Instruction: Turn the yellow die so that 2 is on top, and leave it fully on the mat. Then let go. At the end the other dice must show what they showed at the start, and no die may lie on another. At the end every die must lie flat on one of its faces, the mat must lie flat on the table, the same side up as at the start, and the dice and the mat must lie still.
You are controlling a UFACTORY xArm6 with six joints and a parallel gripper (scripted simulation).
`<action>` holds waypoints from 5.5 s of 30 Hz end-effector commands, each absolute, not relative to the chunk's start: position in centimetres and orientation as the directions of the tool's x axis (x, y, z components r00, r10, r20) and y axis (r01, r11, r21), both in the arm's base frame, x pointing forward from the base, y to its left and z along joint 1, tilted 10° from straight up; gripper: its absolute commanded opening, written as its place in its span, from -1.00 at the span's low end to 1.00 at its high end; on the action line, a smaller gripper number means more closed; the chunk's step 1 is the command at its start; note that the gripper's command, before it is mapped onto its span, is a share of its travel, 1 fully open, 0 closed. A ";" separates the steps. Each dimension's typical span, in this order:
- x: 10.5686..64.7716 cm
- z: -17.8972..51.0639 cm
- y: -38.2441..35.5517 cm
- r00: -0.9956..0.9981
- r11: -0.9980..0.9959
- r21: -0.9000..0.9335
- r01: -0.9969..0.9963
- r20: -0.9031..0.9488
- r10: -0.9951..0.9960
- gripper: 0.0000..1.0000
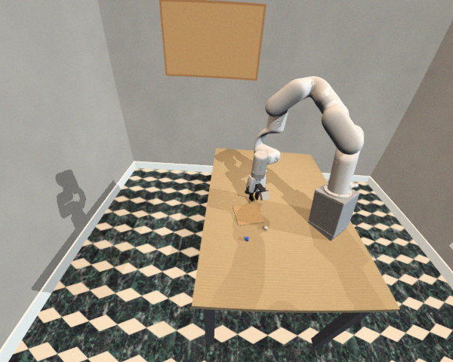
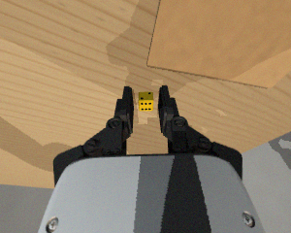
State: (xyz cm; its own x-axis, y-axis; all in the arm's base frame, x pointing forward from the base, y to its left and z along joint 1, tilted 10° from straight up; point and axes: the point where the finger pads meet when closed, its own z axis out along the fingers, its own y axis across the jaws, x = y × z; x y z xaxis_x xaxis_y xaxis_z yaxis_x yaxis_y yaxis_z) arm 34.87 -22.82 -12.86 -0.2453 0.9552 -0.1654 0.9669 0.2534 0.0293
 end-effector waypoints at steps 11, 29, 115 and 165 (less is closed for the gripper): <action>35.0 -13.4 -23.0 -0.245 0.254 0.032 0.967 -0.168 0.955 -0.38; 35.0 -13.4 -23.0 -0.245 0.254 0.032 0.967 -0.168 0.955 -0.38; 34.3 -3.6 -21.4 -0.245 0.254 0.032 0.967 -0.168 0.955 -0.78; 48.1 -4.5 -10.6 0.243 -0.229 0.323 0.918 -0.001 0.970 -0.78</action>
